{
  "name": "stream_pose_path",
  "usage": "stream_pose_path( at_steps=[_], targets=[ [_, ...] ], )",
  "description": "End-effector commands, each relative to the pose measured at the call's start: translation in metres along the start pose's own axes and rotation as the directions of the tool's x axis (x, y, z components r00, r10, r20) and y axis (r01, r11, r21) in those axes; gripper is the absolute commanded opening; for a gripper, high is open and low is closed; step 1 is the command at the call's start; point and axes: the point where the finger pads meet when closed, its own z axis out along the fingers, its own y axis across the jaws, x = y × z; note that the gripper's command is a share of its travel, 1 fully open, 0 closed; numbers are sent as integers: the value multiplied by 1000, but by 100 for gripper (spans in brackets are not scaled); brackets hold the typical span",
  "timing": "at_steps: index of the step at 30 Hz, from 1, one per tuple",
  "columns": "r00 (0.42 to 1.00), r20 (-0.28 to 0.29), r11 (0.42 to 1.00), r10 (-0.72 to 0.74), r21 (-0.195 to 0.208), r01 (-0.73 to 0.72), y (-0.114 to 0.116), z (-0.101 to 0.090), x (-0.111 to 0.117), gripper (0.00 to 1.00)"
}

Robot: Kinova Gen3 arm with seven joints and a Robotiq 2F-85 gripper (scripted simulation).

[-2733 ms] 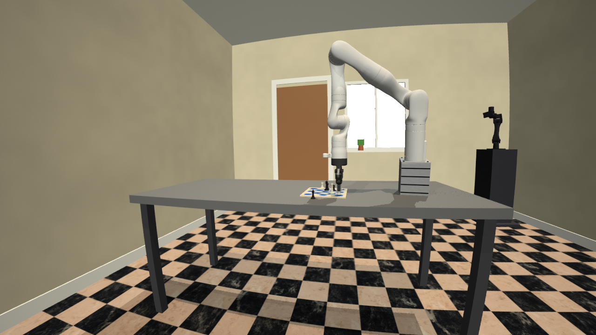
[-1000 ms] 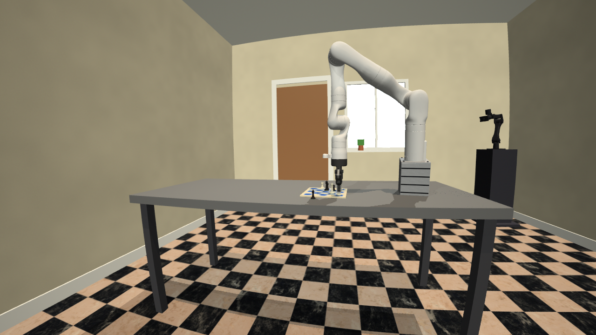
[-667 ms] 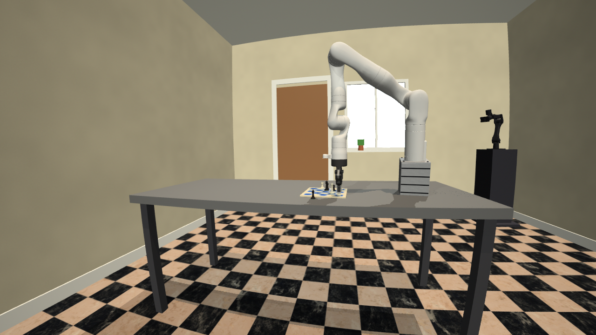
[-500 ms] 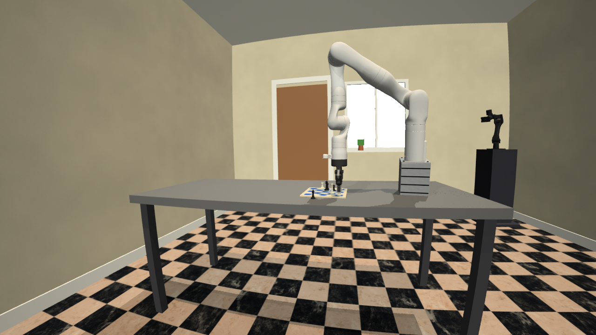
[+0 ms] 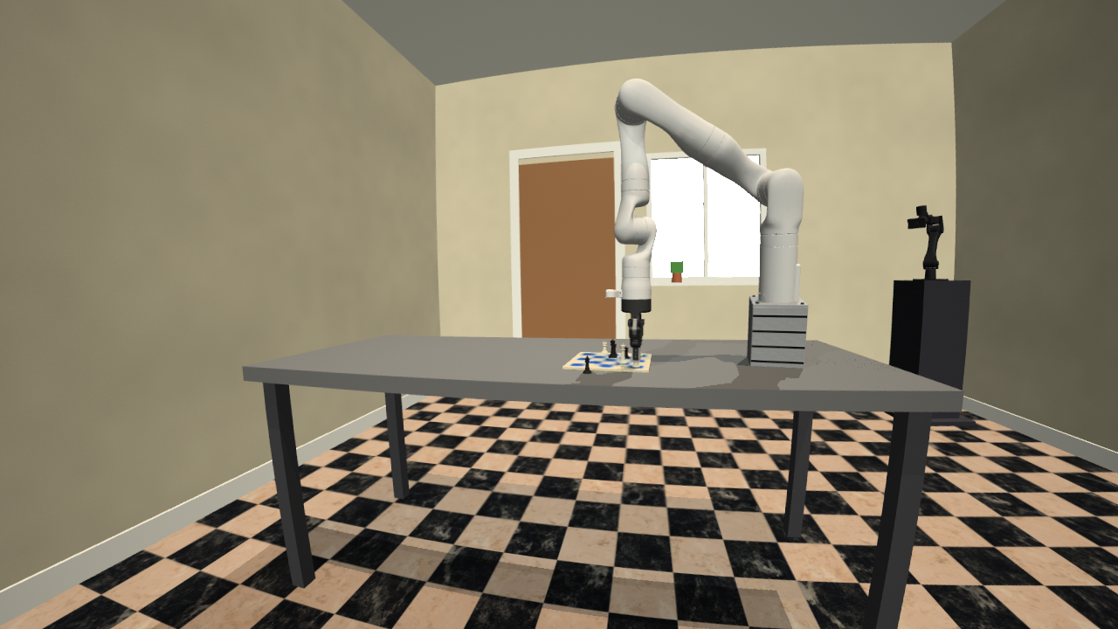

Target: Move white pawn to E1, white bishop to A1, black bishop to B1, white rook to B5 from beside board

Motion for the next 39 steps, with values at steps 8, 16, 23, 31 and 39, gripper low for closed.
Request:
stream_pose_path(
  at_steps=[8,16,23,31,39],
  targets=[
    [1000,-1,1000,0,0,0,0,-1,1,0],
    [1000,-1,1000,0,0,0,0,-1,1,15],
    [1000,-1,1000,0,0,0,0,-1,1,29],
    [1000,-1,1000,0,0,0,0,-1,1,37],
    [1000,-1,1000,0,0,0,0,-1,1,37]
  ],
)
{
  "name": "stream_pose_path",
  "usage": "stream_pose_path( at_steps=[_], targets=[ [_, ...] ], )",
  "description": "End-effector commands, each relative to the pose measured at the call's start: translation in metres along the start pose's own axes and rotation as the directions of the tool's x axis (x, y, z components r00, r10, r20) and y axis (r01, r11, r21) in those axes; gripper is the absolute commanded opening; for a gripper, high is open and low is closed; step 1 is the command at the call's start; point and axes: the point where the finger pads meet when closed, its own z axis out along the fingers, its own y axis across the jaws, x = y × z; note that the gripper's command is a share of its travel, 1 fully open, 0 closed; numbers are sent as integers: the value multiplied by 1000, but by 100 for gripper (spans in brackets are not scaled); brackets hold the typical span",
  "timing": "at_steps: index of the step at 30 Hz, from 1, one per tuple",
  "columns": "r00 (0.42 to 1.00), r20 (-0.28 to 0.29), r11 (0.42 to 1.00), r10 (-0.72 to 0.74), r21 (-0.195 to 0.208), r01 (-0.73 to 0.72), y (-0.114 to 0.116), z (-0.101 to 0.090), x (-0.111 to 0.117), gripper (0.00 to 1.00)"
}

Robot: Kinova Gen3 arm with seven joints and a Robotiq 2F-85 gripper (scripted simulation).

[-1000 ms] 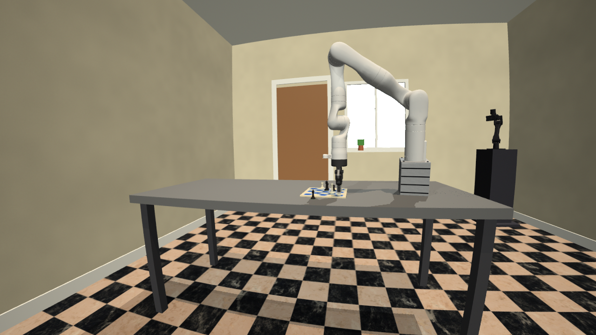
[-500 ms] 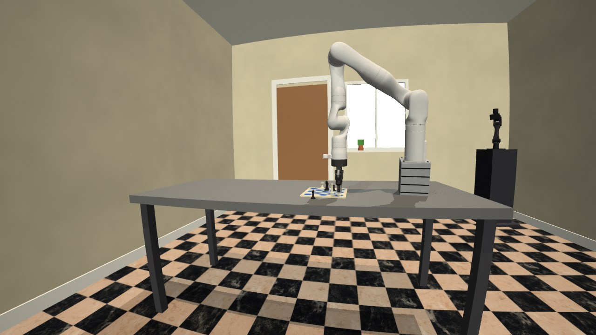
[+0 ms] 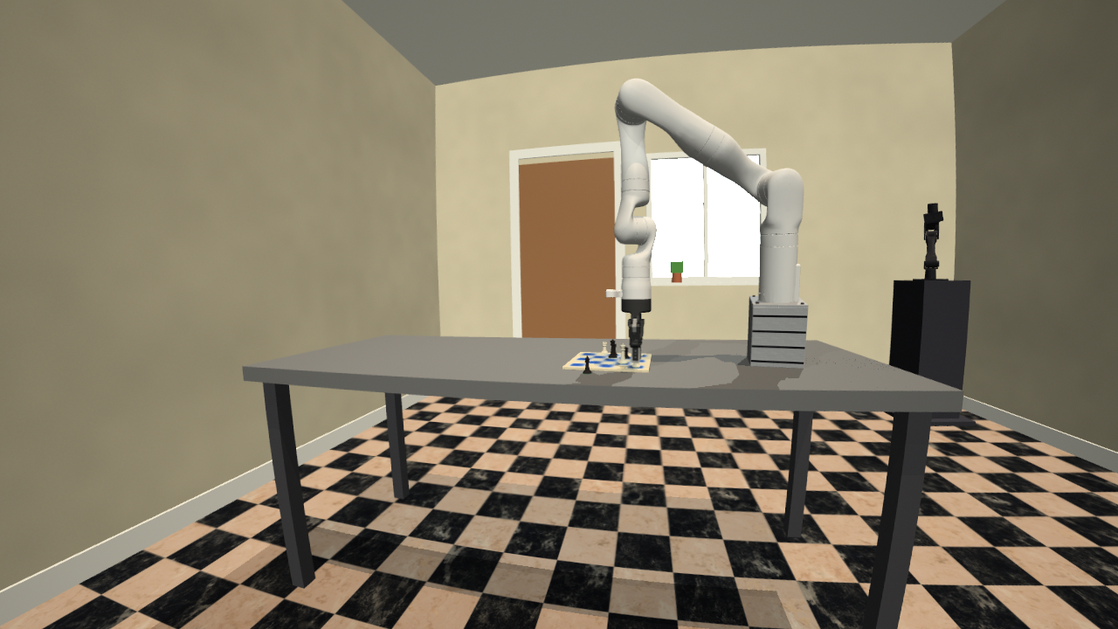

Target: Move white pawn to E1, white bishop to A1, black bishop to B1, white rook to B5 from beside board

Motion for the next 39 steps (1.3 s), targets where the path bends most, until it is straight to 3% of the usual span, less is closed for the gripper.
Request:
stream_pose_path(
  at_steps=[1,9,31,39],
  targets=[
    [1000,-2,1000,0,0,0,0,-2,1,37],
    [1000,-2,1000,0,0,0,0,-10,1,37],
    [1000,-2,1000,0,0,0,0,-79,1,37],
    [1000,-2,1000,0,0,0,0,-89,1,37]
  ],
)
